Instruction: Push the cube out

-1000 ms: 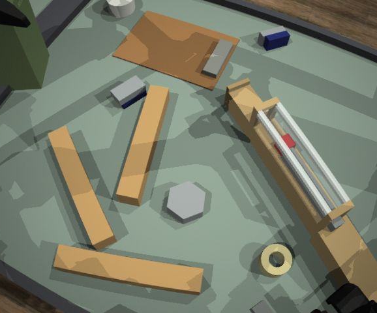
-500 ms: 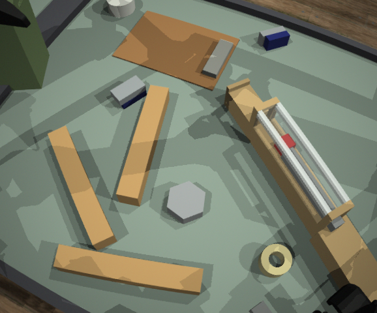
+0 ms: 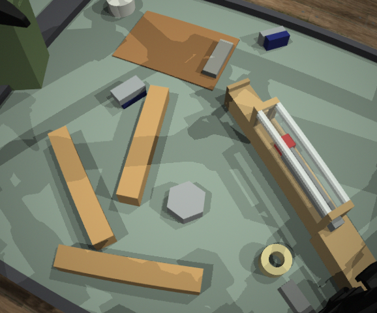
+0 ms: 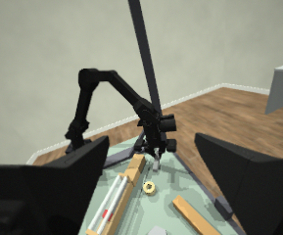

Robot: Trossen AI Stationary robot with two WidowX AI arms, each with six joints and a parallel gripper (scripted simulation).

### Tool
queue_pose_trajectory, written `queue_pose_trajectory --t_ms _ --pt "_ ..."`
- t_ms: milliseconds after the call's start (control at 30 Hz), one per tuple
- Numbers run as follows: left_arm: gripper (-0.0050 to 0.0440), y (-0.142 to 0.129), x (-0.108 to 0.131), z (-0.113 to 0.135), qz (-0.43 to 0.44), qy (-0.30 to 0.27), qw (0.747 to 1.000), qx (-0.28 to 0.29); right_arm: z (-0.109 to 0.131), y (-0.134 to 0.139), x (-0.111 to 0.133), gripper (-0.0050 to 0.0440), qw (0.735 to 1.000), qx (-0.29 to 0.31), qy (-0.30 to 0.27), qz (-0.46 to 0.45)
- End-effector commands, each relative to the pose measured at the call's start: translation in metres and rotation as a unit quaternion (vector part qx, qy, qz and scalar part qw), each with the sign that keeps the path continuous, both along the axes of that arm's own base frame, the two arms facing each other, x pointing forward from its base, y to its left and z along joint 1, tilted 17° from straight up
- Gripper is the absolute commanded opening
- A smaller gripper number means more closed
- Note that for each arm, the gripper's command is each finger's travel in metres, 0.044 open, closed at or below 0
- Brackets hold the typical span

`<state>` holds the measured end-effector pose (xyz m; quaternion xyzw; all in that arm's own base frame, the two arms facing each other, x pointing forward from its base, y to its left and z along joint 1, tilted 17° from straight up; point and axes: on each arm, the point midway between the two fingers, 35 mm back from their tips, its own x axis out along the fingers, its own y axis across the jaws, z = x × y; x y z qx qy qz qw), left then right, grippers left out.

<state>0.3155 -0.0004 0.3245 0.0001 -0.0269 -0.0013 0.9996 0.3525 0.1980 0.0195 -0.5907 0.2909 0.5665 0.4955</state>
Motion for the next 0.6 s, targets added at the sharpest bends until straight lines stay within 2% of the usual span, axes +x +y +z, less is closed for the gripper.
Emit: queue_pose_trajectory --t_ms 0,133,567 --pt "0.04 0.0 -0.002 0.006 0.001 -0.009 1.0 0.001 0.013 -0.007 -0.015 0.0 1.0 0.015 -0.025 -0.011" --pt "0.04 0.0 -0.002 0.006 0.001 -0.009 1.0 0.001 0.01 -0.01 -0.023 0.0 0.999 0.015 -0.024 -0.014" --pt "0.04 0.0 -0.002 0.006 0.001 -0.009 1.0 0.001 -0.011 -0.036 -0.078 0.0 0.999 0.02 -0.02 -0.034"
